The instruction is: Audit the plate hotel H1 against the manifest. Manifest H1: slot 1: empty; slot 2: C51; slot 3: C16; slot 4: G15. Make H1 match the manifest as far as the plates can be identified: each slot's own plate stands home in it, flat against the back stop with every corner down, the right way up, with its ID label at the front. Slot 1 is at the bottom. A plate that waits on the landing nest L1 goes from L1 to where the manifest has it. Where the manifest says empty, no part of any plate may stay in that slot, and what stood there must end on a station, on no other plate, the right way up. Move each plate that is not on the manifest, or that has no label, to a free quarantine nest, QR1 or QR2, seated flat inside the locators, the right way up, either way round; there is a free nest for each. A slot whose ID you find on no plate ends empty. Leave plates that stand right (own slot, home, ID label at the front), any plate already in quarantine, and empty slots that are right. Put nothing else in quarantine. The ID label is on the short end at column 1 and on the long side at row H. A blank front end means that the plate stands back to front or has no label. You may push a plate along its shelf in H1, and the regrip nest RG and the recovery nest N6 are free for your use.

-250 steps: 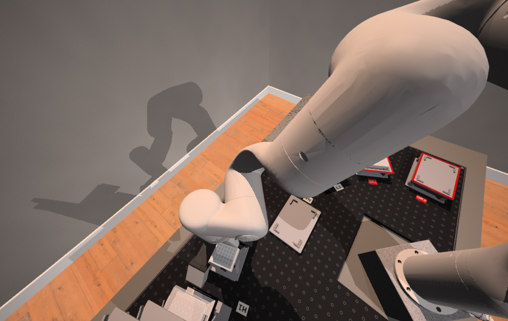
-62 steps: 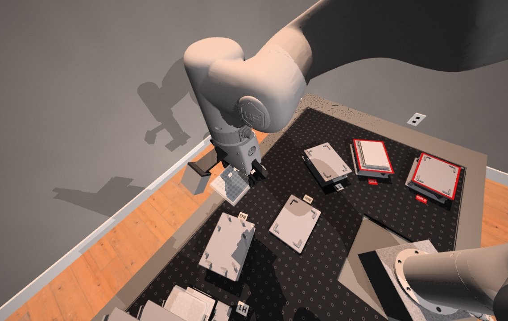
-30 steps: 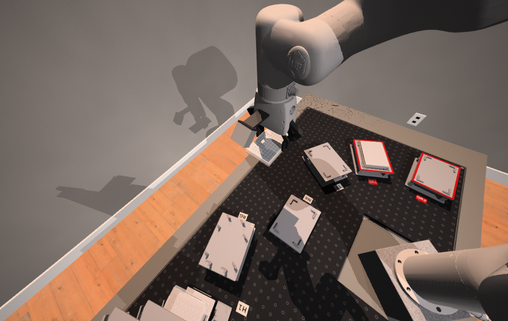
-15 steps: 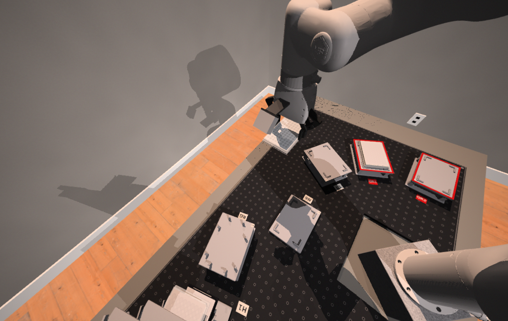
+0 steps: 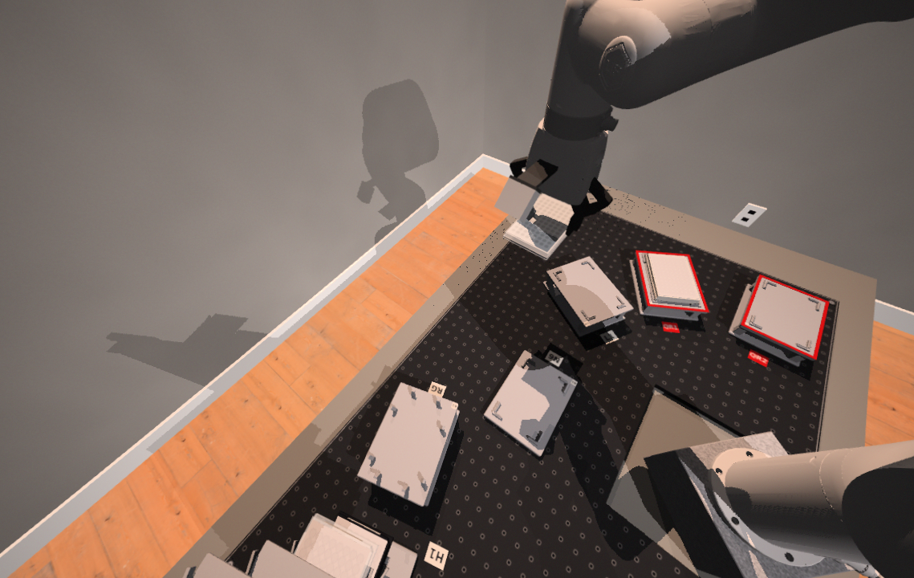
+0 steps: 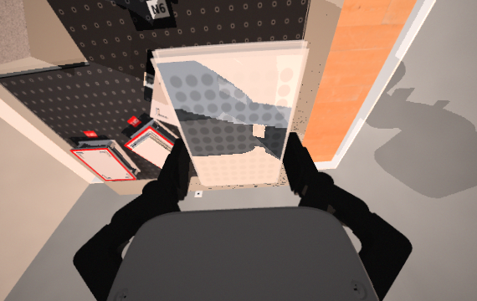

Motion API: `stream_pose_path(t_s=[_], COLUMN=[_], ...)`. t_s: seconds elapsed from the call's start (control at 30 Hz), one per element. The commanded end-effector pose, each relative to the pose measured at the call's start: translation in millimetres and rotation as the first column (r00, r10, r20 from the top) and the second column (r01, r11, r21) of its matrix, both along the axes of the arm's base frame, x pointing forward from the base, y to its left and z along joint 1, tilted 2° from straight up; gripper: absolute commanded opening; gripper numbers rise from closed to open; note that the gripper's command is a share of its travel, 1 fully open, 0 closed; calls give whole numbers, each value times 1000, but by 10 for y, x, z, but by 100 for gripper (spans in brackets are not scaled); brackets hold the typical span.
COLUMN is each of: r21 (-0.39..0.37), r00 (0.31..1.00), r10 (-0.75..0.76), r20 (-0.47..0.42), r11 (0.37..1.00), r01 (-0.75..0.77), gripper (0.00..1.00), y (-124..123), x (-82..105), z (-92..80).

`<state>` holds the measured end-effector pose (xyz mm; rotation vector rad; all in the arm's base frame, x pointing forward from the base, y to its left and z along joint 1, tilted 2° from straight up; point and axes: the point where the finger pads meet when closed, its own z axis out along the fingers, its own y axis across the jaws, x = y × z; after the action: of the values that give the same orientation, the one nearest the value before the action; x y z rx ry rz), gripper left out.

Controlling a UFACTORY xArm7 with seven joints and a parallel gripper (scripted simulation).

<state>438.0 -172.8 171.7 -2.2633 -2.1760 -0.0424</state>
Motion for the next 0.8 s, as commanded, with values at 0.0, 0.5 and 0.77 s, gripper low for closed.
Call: stream_pose_path(t_s=[0.0, 0.5, 0.77], r21=[-2, -2, -2], r00=[1000, 1000, 1000], r10=[-1, -1, -1], r20=[4, 4, 4], r11=[1000, 1000, 1000], r01=[1, 1, 1], gripper=[0, 0, 0], y=[-195, -722, -1043], x=[-55, -433, -674], z=[13, -5, -16])
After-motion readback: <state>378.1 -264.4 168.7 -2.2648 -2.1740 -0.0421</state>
